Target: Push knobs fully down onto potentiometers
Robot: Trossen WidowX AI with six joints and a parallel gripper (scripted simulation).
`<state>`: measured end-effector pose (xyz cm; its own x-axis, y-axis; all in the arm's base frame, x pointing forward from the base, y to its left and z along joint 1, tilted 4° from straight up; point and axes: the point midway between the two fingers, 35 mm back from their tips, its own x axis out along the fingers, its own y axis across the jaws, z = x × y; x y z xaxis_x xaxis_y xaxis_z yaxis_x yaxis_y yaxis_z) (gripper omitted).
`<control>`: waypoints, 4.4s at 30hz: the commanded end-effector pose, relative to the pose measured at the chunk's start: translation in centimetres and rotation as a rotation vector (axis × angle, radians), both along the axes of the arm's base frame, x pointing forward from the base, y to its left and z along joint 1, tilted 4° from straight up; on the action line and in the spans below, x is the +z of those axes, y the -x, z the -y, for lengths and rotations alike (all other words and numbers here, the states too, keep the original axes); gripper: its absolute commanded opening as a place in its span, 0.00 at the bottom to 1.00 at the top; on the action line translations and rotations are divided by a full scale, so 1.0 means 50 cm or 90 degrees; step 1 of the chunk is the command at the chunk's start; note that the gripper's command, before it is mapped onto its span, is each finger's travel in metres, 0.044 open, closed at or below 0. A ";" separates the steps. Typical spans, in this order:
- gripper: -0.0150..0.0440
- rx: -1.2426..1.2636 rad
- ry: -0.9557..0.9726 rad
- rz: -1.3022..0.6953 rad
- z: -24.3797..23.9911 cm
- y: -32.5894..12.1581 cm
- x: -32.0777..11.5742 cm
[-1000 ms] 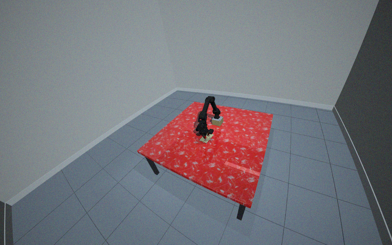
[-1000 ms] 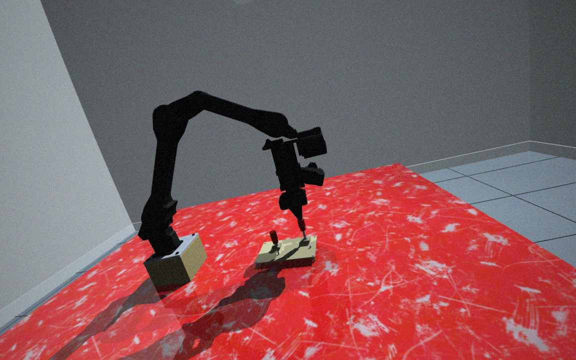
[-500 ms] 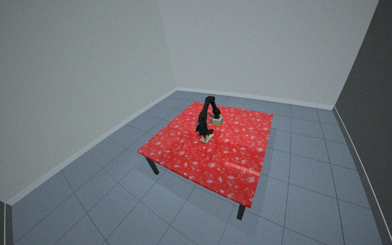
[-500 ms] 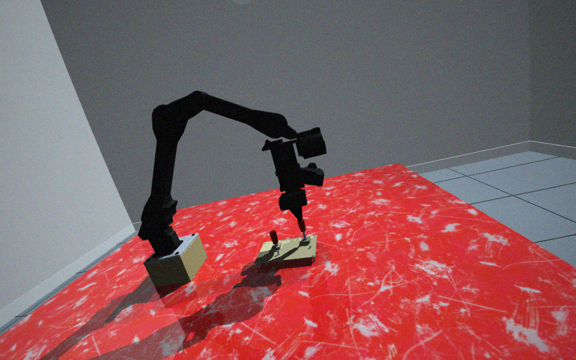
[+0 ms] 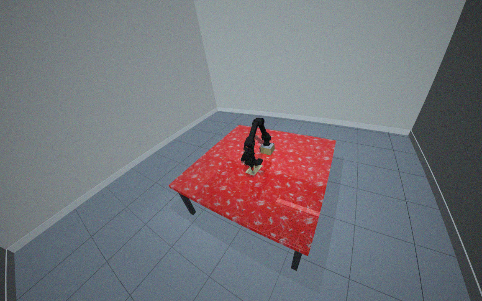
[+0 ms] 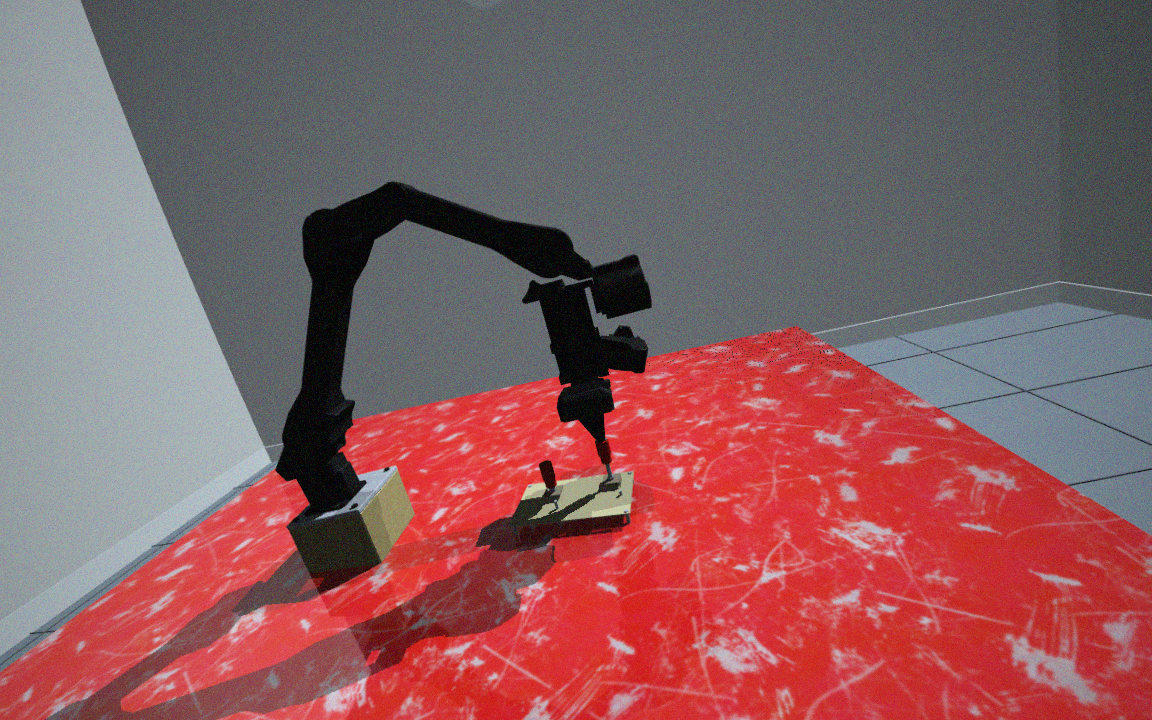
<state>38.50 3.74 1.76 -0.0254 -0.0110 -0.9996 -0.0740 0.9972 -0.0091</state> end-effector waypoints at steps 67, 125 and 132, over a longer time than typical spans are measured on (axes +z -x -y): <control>0.25 0.002 0.002 -0.004 0.002 -0.001 -0.066; 0.25 0.002 0.002 -0.004 0.002 -0.001 -0.072; 0.25 0.002 0.002 -0.004 0.002 0.000 -0.073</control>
<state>38.38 3.70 -0.53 -0.0239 -0.0109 -0.9997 -0.0736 0.9972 -0.0091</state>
